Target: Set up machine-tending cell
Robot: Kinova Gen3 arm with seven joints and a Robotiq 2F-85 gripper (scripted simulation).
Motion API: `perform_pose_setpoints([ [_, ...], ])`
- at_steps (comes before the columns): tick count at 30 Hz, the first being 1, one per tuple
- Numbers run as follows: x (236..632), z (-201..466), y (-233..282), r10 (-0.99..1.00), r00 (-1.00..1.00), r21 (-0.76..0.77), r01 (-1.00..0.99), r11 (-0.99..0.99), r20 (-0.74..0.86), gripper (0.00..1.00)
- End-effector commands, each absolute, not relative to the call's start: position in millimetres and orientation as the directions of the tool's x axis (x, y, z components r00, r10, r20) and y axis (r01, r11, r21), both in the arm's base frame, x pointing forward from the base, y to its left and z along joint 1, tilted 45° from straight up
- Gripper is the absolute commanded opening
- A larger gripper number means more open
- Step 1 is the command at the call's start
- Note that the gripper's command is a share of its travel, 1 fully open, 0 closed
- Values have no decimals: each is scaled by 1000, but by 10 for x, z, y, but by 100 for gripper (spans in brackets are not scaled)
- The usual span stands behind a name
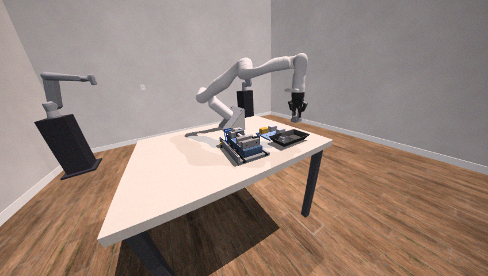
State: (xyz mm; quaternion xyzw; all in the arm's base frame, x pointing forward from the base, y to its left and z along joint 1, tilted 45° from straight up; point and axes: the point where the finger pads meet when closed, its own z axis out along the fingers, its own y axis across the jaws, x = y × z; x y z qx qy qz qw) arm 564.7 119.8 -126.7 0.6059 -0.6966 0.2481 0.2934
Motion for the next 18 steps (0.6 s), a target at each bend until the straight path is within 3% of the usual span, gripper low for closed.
perform_pose_setpoints([
  [1,5604,-1278,1239,-701,-86,21,-990,142,708,0],
  [18,5588,-1342,1175,-699,-98,12,-988,151,708,0],
])
